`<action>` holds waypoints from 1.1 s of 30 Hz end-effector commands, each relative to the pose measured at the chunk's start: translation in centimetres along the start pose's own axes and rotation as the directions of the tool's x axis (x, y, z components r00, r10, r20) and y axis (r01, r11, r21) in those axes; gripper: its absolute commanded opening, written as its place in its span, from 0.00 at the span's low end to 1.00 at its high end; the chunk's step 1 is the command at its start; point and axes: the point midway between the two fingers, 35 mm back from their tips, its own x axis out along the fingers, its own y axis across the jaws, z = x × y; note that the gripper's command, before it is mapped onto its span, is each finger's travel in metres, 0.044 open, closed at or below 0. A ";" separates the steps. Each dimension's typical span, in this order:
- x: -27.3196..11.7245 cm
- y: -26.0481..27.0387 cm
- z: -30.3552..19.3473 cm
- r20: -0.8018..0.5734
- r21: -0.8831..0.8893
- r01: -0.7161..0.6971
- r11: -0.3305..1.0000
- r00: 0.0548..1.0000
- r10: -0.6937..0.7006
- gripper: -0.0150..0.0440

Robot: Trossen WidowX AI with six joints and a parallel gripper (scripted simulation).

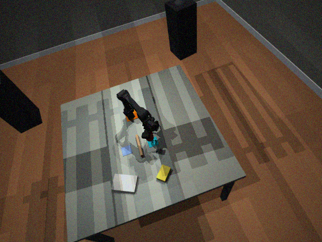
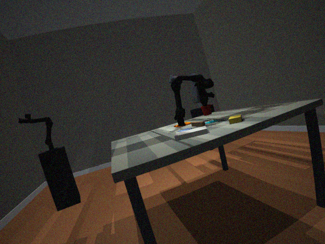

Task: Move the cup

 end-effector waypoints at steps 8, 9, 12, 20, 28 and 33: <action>0.5 0.4 0.8 -0.003 0.003 0.003 1.000 1.000 -0.003 0.25; 0.6 0.4 0.8 -0.003 0.003 0.003 1.000 1.000 -0.003 0.25; 0.9 0.4 0.9 -0.003 0.003 0.003 1.000 1.000 -0.003 0.25; 1.9 0.4 0.9 -0.003 0.003 0.003 1.000 1.000 -0.003 0.25; 3.0 0.4 1.0 -0.003 0.003 0.003 1.000 1.000 -0.003 0.25; 3.6 0.4 1.0 -0.003 0.003 0.003 1.000 1.000 -0.003 0.25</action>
